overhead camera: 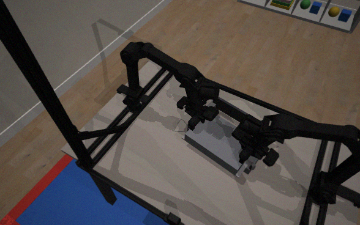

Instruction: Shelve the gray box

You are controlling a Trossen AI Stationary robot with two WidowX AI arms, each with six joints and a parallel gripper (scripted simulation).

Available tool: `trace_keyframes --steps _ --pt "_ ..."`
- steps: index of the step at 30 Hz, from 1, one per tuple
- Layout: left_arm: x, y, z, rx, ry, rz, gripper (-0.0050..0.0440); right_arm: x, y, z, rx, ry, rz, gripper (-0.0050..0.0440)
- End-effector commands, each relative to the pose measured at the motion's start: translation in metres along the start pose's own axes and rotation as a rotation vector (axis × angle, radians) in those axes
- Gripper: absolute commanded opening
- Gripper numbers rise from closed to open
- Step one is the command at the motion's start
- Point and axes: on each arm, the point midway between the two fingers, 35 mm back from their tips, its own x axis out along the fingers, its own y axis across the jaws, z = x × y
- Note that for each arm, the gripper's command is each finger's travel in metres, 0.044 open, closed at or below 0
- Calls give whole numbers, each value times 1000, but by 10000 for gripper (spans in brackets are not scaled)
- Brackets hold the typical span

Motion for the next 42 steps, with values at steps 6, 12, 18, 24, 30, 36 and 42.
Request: trace_keyframes --steps 6,12,18,24,30,36,42 --pt "-7 -5 9 10 -6 -21 0 -9 1 8 2 10 28 0" --pt "-7 -5 16 10 -6 -21 0 -9 1 15 2 10 28 0" --pt "-7 -5 21 10 -6 -21 0 -8 1 20 2 10 28 0" --pt "-6 -5 27 10 -6 -21 0 -8 1 27 2 10 28 0" --pt "-6 -5 34 10 -6 -21 0 -8 1 33 2 10 28 0" --pt "-6 -5 39 10 -6 -21 0 -8 1 38 2 10 28 0" --pt "-6 -5 45 10 -6 -21 0 -7 1 44 2 10 28 0"
